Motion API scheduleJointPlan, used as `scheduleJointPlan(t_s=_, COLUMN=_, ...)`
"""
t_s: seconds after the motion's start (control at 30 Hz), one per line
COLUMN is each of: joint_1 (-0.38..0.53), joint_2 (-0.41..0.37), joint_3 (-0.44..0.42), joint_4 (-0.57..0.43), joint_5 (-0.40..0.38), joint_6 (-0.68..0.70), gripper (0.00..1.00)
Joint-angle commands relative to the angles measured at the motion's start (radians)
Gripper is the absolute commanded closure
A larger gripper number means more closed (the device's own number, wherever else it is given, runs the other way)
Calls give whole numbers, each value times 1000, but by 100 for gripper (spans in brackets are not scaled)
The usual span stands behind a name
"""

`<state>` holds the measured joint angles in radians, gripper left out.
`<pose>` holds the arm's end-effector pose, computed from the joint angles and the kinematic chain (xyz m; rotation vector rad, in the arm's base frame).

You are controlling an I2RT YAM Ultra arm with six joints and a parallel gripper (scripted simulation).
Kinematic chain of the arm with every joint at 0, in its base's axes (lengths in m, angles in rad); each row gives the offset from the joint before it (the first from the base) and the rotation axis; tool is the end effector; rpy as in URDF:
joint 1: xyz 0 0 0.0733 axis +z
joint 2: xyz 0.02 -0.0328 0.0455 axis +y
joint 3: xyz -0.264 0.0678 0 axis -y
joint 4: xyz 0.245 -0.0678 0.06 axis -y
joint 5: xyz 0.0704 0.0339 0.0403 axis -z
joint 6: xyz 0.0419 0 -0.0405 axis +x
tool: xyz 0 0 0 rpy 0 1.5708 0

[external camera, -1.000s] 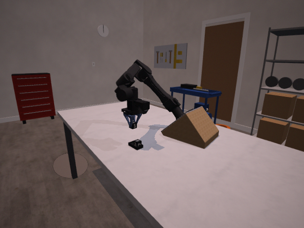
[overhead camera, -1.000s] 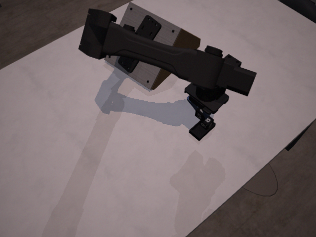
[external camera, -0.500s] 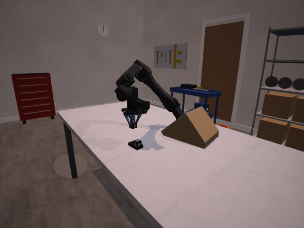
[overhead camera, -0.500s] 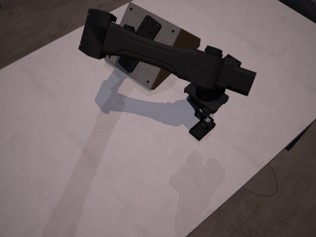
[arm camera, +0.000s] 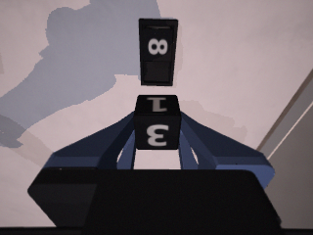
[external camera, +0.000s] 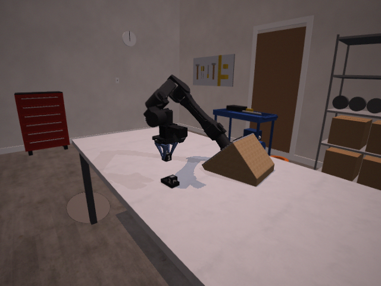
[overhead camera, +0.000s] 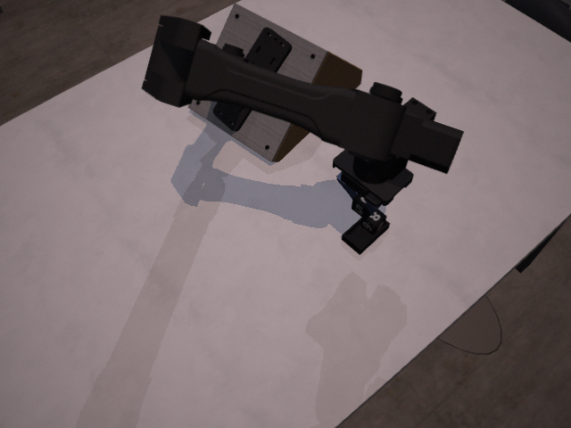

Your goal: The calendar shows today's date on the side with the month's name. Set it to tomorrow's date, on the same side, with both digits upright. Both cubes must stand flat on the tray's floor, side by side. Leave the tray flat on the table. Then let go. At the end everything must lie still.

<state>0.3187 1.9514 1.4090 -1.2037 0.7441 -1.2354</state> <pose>0.3324 0.0809 0.1892 1.8494 -1.7559 0.7928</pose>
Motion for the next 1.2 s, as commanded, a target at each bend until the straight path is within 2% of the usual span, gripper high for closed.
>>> scheduleJointPlan(t_s=0.0, joint_1=15, joint_2=-6, joint_3=7, joint_4=0, joint_5=-6, joint_6=1, gripper=73)
scheduleJointPlan(t_s=0.27, joint_1=16, joint_2=-4, joint_3=8, joint_4=0, joint_5=-6, joint_6=8, gripper=73)
scheduleJointPlan(t_s=0.4, joint_1=25, joint_2=8, joint_3=11, joint_4=2, joint_5=-8, joint_6=81, gripper=73)
scheduleJointPlan(t_s=0.6, joint_1=59, joint_2=59, joint_3=25, joint_4=11, joint_5=-17, joint_6=373, gripper=73)
scheduleJointPlan(t_s=0.7, joint_1=61, joint_2=62, joint_3=25, joint_4=11, joint_5=-17, joint_6=388, gripper=73)
scheduleJointPlan(t_s=0.77, joint_1=77, joint_2=85, joint_3=32, joint_4=15, joint_5=-22, joint_6=525, gripper=73)
scheduleJointPlan(t_s=1.0, joint_1=108, joint_2=131, joint_3=44, joint_4=23, joint_5=-30, joint_6=789, gripper=73)
scheduleJointPlan(t_s=1.03, joint_1=108, joint_2=131, joint_3=44, joint_4=23, joint_5=-30, joint_6=791, gripper=73)
scheduleJointPlan(t_s=1.17, joint_1=129, joint_2=162, joint_3=52, joint_4=28, joint_5=-35, joint_6=968, gripper=73)
